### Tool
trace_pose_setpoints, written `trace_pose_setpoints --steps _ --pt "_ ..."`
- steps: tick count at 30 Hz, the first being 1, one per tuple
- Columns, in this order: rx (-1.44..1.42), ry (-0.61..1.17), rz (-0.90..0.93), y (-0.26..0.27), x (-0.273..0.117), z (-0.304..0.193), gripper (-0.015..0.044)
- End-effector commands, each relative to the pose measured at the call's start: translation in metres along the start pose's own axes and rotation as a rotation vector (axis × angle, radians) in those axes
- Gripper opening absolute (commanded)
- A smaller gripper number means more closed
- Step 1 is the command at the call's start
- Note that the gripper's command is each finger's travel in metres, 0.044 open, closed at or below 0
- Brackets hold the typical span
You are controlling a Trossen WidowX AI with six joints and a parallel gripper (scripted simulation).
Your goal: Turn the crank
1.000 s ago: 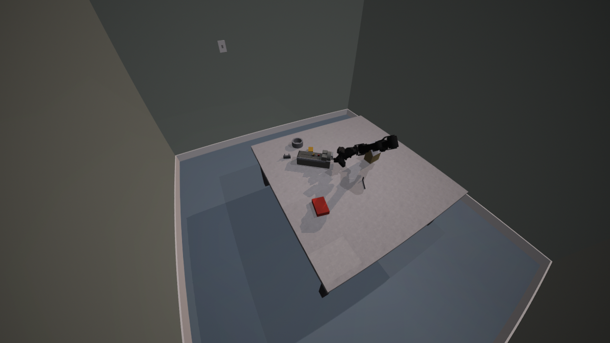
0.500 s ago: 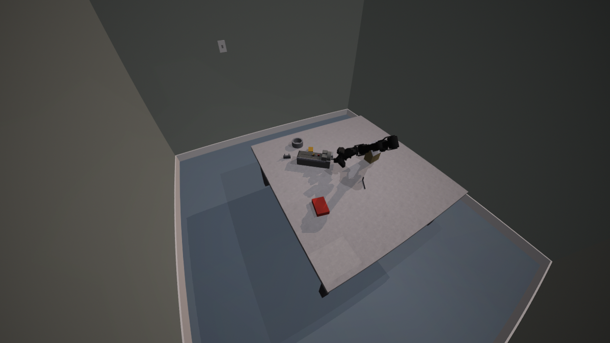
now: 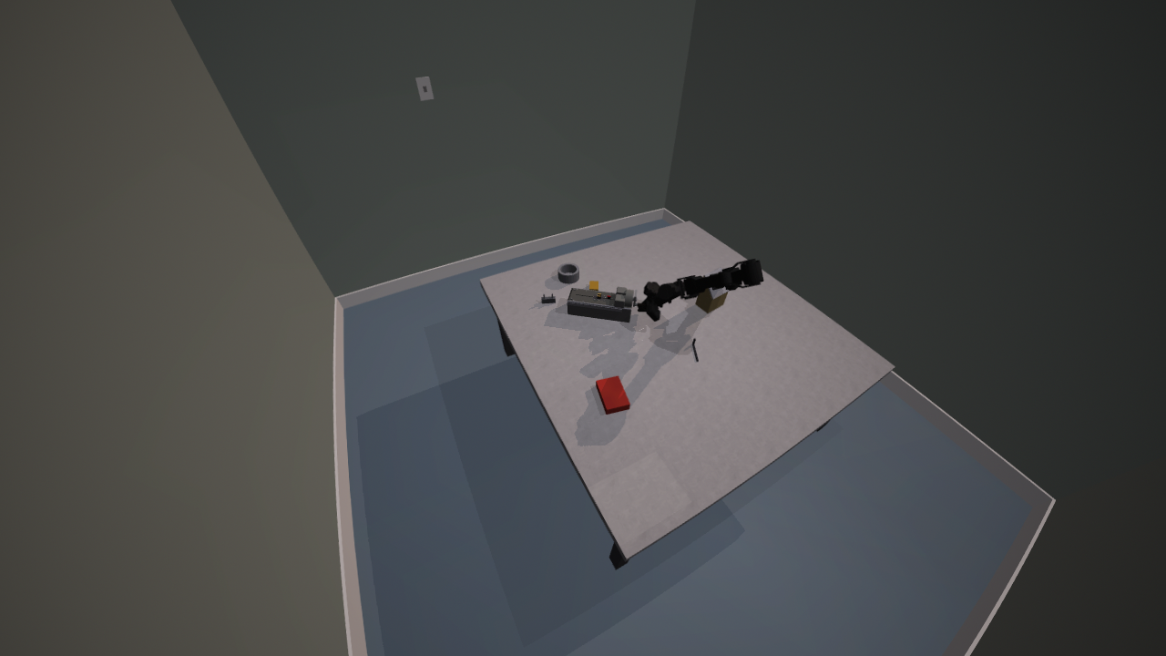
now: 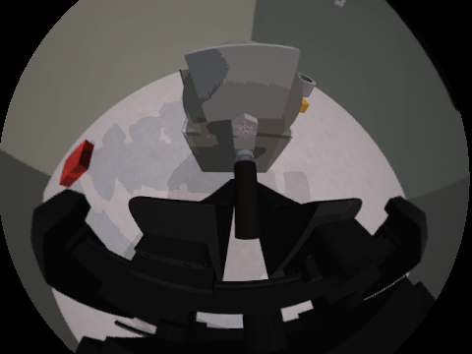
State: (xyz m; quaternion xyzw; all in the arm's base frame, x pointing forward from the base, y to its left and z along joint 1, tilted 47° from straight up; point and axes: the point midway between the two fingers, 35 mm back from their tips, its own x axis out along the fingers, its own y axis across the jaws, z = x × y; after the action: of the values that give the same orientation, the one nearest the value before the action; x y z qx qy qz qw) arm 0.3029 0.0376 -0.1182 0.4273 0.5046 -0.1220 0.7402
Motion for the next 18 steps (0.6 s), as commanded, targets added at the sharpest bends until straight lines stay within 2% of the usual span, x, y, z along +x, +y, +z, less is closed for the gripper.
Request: trace_pose_setpoints --steps 1,18 --pt "-0.010 0.007 0.024 0.0092 0.0007 -0.0008 0.0000" --pt "-0.010 0.007 0.024 0.0116 0.0001 -0.0005 0.0000"
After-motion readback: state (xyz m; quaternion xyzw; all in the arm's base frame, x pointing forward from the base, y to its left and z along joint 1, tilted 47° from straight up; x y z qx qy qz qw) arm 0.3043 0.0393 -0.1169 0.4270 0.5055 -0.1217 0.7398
